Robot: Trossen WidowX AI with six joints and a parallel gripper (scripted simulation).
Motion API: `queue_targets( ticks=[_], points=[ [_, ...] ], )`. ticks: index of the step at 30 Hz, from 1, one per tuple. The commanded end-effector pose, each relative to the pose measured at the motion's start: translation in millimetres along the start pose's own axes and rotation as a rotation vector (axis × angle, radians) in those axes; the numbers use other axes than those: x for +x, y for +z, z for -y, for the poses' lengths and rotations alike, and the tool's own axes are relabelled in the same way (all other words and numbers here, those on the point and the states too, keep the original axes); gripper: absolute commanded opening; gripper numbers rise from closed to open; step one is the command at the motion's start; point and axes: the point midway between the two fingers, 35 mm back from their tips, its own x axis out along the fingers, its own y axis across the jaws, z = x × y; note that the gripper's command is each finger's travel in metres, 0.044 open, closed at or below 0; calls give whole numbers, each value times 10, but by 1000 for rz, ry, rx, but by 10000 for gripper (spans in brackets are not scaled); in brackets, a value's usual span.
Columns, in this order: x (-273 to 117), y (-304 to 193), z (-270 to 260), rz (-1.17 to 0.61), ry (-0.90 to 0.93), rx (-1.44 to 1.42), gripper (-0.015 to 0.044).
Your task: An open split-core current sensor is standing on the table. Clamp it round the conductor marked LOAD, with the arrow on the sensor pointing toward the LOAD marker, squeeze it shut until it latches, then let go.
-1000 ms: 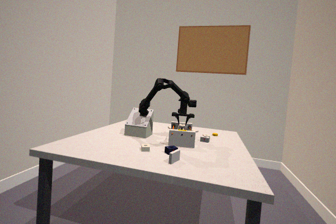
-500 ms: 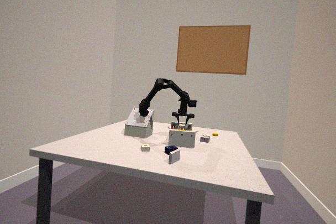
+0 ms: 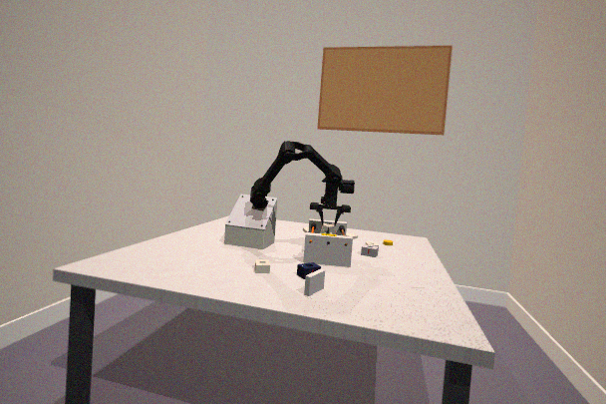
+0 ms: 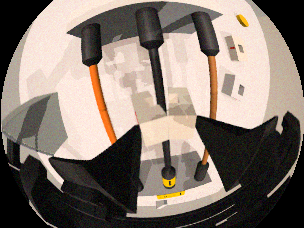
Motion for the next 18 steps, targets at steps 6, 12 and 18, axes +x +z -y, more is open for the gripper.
queue_targets(
  ticks=[6,12,18],
  points=[
    [-5,-2,2,0,0,1,79],
    [-5,-2,2,0,0,1,236],
    [-5,-2,2,0,0,1,394]
  ],
)
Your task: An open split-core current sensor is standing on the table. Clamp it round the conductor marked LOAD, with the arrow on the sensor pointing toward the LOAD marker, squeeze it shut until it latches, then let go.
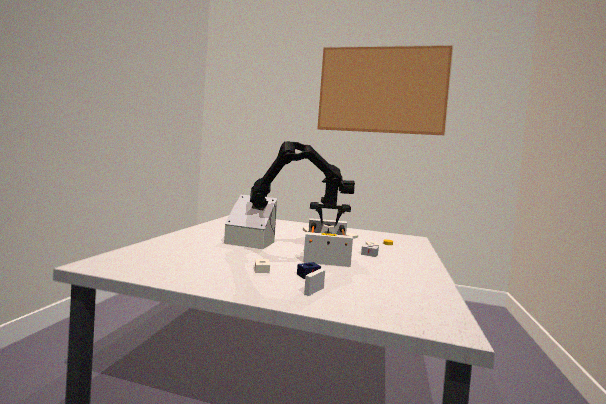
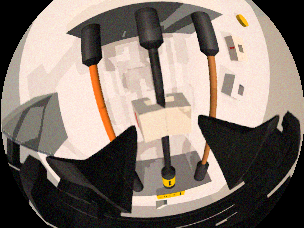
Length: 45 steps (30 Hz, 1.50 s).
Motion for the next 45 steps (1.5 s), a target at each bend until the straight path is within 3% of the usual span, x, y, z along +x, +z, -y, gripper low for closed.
queue_targets(
  ticks=[1,9,14,42,45],
  points=[
    [-3,-2,1,0,0,1,420],
    [-3,-2,1,0,0,1,440],
    [344,-21,1,-7,63,-4,440],
    [645,-26,-21,-9,64,-4,440],
    [607,-25,3,-4,60,2,420]
  ],
)
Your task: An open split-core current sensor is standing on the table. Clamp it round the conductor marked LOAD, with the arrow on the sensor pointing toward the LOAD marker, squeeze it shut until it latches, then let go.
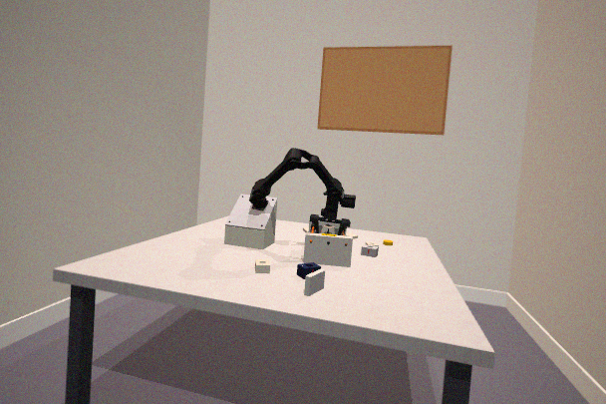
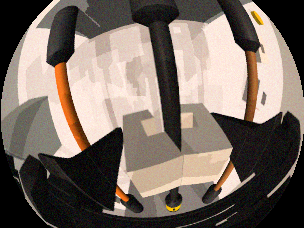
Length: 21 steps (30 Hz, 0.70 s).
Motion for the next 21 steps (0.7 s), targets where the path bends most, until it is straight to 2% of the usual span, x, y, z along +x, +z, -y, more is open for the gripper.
queue_targets(
  ticks=[1,21],
  points=[
    [-6,-1,3,0,-1,1,413],
    [-6,-1,3,0,-1,1,280]
  ],
)
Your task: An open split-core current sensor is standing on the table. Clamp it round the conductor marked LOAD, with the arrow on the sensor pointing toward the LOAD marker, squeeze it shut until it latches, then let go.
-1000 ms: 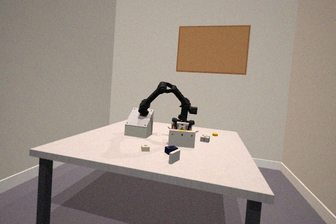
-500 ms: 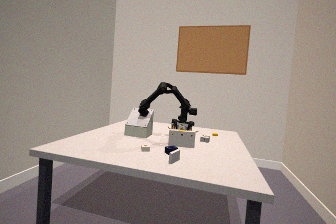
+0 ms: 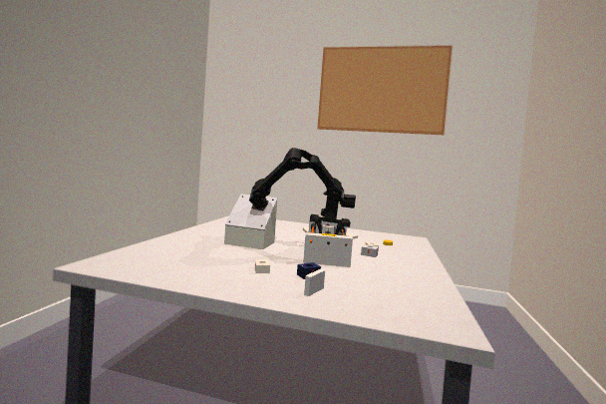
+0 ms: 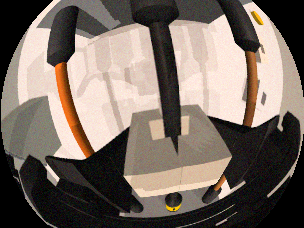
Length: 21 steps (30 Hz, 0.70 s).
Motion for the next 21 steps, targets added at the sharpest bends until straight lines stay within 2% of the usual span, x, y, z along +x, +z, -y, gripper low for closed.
queue_targets(
  ticks=[1,11,19,21],
  points=[
    [-2,-1,4,0,-1,2,273],
    [-2,-1,4,0,-1,2,207],
    [-61,1,-3,-4,-51,-4,0],
    [-37,-2,14,1,-33,4,0]
  ],
)
